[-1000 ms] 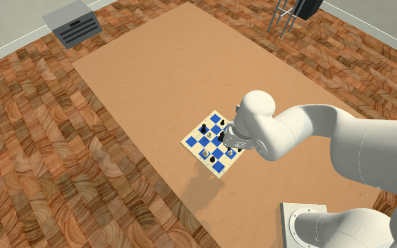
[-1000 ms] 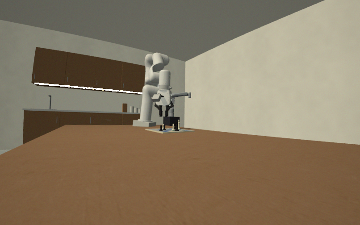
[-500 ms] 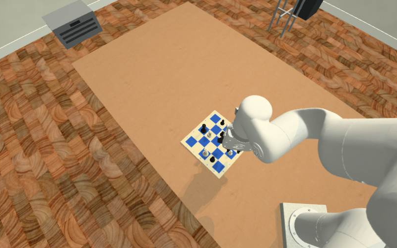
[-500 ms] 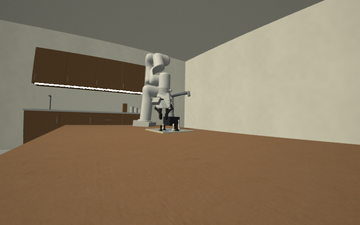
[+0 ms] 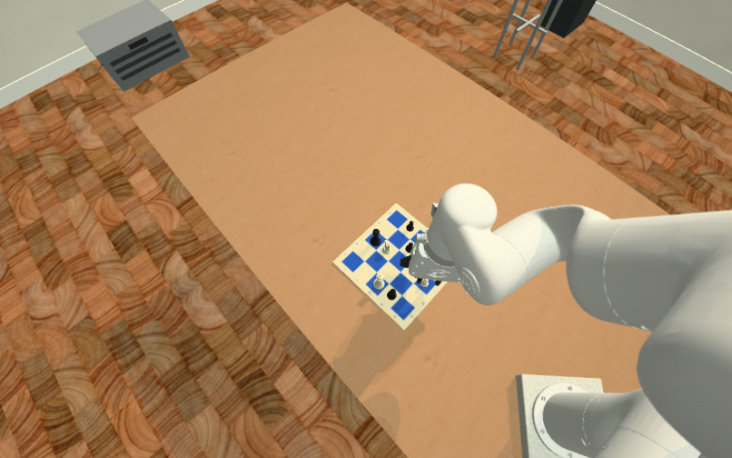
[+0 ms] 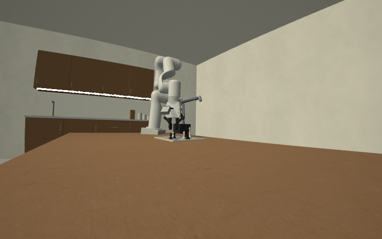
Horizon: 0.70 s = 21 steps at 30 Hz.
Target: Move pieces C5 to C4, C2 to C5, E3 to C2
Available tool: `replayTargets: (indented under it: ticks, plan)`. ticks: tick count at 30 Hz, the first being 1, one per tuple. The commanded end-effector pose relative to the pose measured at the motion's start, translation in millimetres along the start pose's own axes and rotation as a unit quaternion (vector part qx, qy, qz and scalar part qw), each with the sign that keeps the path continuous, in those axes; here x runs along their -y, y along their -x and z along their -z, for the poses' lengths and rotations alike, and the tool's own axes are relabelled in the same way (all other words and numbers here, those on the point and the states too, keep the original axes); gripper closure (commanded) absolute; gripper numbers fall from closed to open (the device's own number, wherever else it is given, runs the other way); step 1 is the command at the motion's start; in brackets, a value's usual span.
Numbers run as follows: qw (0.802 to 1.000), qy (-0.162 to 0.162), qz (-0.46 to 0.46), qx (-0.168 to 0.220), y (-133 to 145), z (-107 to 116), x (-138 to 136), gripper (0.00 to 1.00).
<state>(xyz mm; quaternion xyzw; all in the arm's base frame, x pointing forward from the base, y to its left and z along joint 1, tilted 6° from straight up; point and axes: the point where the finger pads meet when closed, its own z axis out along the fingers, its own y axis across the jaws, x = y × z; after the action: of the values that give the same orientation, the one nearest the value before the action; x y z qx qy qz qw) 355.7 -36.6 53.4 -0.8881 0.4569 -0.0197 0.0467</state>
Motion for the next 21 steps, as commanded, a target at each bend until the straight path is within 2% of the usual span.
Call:
replayTargets:
  ticks: [1, 21]
  plan:
    - [1.000, -0.001, 0.000, -0.001, -1.1, -2.6, 1.1, 0.66]
    - [1.000, -0.001, 0.000, -0.001, -1.1, -5.1, 1.1, 0.66]
